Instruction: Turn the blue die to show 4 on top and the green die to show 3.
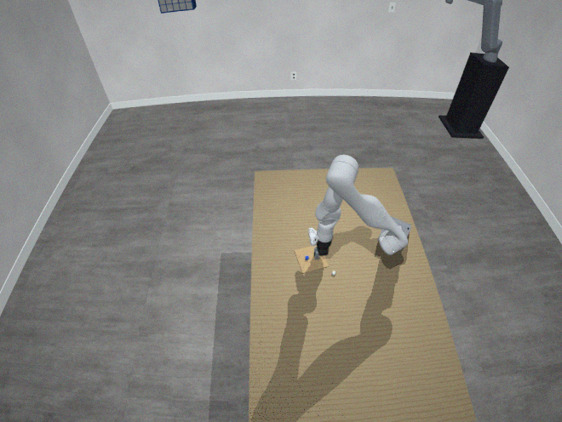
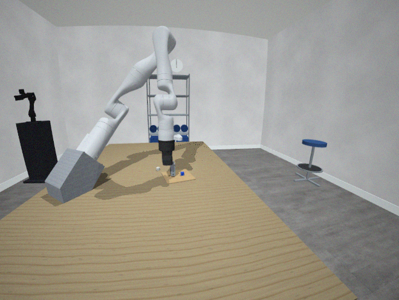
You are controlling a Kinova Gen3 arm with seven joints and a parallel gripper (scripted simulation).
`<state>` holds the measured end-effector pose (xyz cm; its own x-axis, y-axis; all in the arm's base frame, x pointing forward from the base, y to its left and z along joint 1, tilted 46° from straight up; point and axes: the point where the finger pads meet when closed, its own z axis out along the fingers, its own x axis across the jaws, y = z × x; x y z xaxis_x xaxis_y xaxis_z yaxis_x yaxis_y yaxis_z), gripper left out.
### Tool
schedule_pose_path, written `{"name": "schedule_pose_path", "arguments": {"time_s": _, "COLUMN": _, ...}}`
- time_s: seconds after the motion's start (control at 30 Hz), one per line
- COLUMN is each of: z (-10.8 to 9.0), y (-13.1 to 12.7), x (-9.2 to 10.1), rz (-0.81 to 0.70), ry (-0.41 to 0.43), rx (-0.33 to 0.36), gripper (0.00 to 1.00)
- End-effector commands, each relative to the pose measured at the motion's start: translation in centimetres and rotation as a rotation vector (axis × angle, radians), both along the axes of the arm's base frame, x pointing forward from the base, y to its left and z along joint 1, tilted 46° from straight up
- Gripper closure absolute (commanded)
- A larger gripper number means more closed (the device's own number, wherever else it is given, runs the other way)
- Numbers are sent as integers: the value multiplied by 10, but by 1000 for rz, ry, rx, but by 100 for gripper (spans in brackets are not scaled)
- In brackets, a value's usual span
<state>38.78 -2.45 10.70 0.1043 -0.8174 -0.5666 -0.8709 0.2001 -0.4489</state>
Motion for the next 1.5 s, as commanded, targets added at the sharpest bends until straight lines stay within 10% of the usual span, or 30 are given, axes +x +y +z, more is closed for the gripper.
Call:
{"name": "schedule_pose_path", "arguments": {"time_s": 0.0, "z": 0, "y": 0, "x": 0, "rz": -1, "ry": 0, "rx": 0, "gripper": 66}}
{"name": "schedule_pose_path", "arguments": {"time_s": 1.47, "z": -3, "y": 2, "x": 2, "rz": -1, "ry": 0, "rx": 0, "gripper": 66}}
